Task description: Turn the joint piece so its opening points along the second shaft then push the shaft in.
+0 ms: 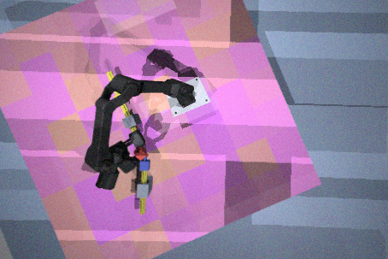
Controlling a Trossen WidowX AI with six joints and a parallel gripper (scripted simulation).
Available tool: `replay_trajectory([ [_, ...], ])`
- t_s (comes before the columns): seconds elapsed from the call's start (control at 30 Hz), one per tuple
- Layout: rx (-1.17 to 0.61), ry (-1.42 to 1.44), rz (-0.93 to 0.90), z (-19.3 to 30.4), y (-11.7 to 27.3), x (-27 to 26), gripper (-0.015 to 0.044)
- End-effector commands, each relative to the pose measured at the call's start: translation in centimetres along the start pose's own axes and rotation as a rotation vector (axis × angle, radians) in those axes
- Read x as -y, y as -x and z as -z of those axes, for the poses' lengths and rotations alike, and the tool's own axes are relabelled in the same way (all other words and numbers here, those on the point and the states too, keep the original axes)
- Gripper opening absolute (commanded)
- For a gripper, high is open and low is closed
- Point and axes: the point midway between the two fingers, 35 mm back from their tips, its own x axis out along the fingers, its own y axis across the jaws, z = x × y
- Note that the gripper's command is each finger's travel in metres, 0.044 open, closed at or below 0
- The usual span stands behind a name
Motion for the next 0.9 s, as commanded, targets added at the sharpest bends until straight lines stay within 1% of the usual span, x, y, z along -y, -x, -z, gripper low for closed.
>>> replay_trajectory([
  [0.0,-0.022,0.147,0.004,0.0,-0.2,0.0,0.044],
  [0.1,-0.028,0.194,0.004,-0.1,-0.2,0.0,0.044],
  [0.37,-0.027,0.194,0.004,-0.2,-0.6,0.0,0.044],
  [0.77,-0.029,0.193,0.004,-1.3,-6.9,-0.1,0.044],
  [0.87,-0.03,0.194,0.004,-1.4,-7.9,-0.2,0.044],
])
